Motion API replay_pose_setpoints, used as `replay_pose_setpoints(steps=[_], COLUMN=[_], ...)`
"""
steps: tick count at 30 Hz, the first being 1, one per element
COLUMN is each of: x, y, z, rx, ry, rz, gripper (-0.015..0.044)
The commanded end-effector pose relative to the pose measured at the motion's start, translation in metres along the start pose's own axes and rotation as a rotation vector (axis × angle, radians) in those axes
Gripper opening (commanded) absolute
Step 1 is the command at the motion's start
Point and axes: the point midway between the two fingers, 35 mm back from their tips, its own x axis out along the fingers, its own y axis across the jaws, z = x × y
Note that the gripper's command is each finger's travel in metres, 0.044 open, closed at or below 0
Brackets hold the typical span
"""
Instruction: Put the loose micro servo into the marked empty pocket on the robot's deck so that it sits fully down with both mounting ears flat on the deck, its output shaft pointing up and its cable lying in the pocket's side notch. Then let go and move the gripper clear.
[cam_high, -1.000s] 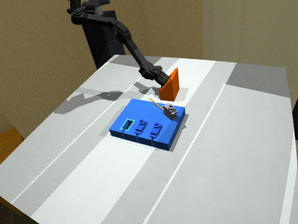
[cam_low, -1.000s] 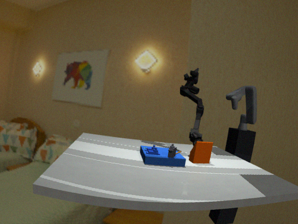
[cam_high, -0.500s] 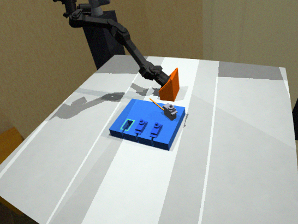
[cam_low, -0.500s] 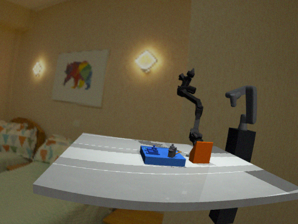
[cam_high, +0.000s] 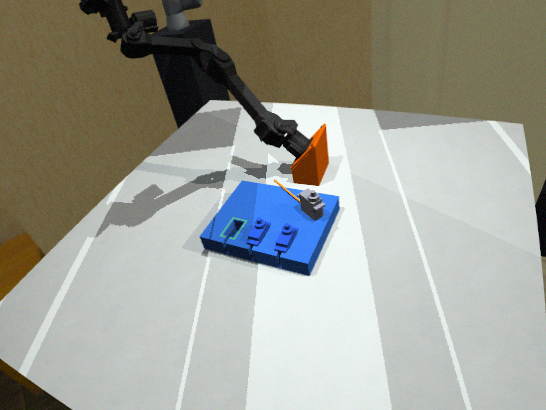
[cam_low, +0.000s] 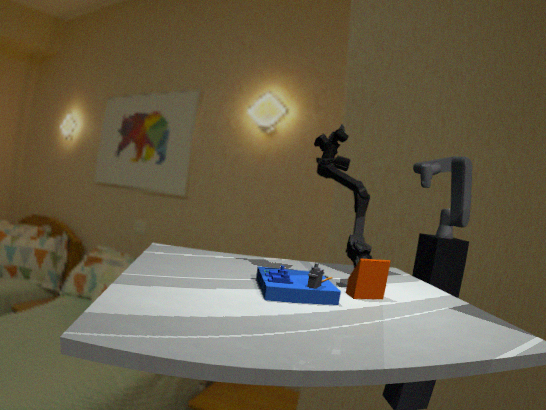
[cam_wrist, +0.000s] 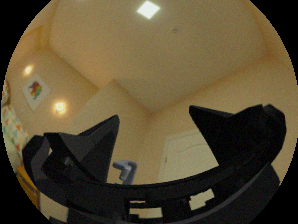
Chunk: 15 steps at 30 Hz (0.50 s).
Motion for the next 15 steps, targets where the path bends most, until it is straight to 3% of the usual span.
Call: replay_pose_setpoints(steps=[1, 15], x=[-0.005, -0.020], y=[0.006, 0.019], z=[0.013, 0.049], rx=[0.050, 0.228], ry=[-0.024, -0.073], rz=[0.028, 0.125], gripper=[0.0440, 0.0440])
